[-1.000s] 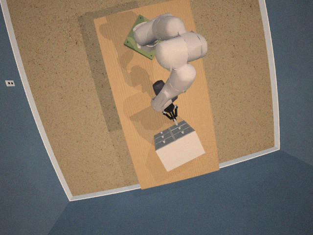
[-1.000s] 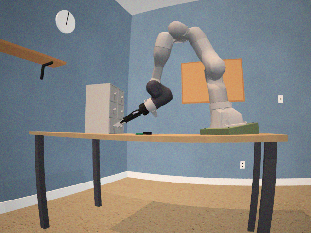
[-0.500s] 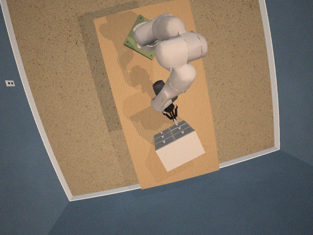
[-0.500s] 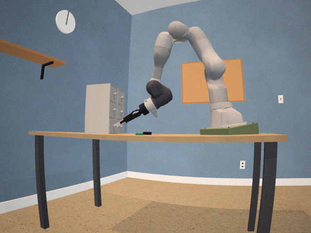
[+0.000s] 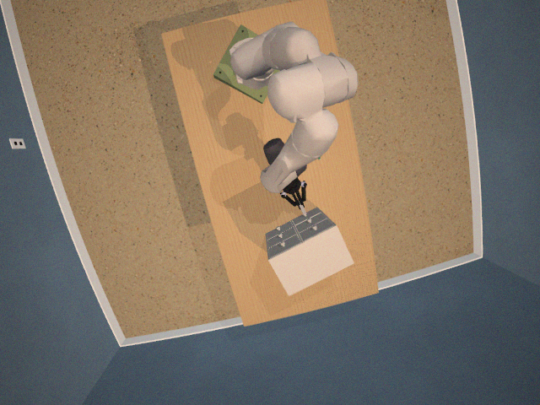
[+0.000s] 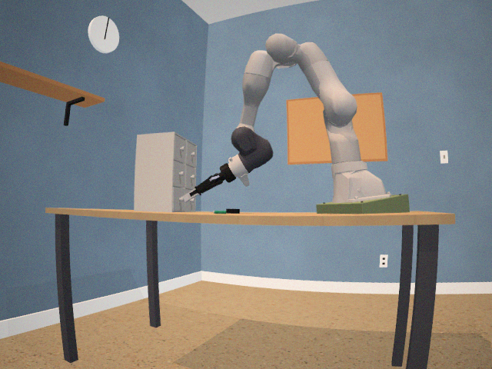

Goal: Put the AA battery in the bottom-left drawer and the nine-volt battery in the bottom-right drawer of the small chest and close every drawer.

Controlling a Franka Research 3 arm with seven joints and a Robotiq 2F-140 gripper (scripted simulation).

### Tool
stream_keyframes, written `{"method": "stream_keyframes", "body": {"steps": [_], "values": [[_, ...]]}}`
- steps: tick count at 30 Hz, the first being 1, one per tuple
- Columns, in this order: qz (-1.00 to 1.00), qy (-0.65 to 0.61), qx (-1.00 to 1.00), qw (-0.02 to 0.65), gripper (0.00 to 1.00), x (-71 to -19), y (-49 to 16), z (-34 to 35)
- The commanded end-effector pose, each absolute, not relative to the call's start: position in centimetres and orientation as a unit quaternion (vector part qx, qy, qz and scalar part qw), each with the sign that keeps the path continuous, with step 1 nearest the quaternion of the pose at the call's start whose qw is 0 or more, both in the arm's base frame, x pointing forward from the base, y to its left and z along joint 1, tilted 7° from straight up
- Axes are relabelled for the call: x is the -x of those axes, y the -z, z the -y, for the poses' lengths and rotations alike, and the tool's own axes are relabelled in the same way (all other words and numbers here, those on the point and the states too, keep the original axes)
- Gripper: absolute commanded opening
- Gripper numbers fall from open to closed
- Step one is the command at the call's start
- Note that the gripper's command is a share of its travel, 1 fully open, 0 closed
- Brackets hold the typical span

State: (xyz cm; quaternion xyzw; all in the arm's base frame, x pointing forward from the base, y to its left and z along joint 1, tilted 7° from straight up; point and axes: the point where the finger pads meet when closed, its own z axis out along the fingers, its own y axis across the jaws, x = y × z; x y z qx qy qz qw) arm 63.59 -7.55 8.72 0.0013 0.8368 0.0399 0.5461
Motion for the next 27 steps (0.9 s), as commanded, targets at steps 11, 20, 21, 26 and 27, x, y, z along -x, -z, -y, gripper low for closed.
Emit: {"method": "stream_keyframes", "body": {"steps": [11,20,21,26,27], "values": [[-0.838,-0.041,-0.003,0.545,0.0,-63.6,-8.6,7.5],[-0.838,-0.041,-0.003,0.545,0.0,-63.6,-8.6,7.5],[-0.838,-0.041,-0.003,0.545,0.0,-63.5,-8.6,7.5],[-0.838,-0.041,-0.003,0.545,0.0,-62.1,-8.4,7.5],[-0.838,-0.041,-0.003,0.545,0.0,-61.7,-8.4,7.5]]}}
